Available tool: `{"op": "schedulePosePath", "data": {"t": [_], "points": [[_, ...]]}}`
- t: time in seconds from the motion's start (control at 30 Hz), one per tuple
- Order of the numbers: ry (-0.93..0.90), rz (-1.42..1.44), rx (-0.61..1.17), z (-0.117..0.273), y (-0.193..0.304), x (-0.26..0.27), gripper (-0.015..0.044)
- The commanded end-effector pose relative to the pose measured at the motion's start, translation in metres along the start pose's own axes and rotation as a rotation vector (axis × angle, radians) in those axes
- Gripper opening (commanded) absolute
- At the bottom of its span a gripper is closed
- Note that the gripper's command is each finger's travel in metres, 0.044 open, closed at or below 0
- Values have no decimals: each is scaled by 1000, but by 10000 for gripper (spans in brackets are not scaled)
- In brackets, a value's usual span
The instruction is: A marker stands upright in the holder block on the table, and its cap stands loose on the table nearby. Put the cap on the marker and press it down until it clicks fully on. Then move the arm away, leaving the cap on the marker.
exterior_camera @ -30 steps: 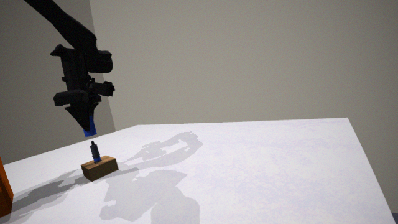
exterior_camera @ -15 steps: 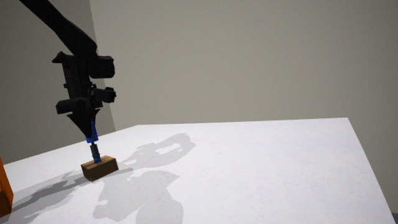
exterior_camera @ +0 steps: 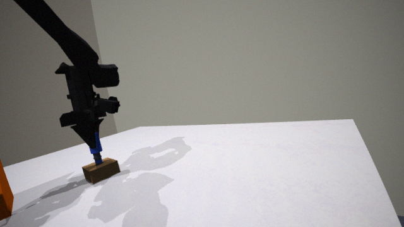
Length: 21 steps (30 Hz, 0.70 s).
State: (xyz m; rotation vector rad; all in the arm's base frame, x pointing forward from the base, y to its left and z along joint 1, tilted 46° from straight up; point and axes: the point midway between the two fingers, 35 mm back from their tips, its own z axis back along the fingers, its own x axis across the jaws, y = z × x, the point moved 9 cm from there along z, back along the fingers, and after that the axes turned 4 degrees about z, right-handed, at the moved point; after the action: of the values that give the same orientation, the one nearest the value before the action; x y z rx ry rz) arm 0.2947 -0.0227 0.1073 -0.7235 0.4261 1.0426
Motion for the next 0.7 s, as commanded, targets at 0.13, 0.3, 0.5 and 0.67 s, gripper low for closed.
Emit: {"op": "schedulePosePath", "data": {"t": [0.13, 0.3, 0.5, 0.67], "points": [[4, 6, 0, -12, 2, 0, 0], [4, 6, -1, -15, 2, 0, 0], [2, 1, 2, -14, 1, -1, 131], [2, 1, 2, -14, 1, -1, 263]]}}
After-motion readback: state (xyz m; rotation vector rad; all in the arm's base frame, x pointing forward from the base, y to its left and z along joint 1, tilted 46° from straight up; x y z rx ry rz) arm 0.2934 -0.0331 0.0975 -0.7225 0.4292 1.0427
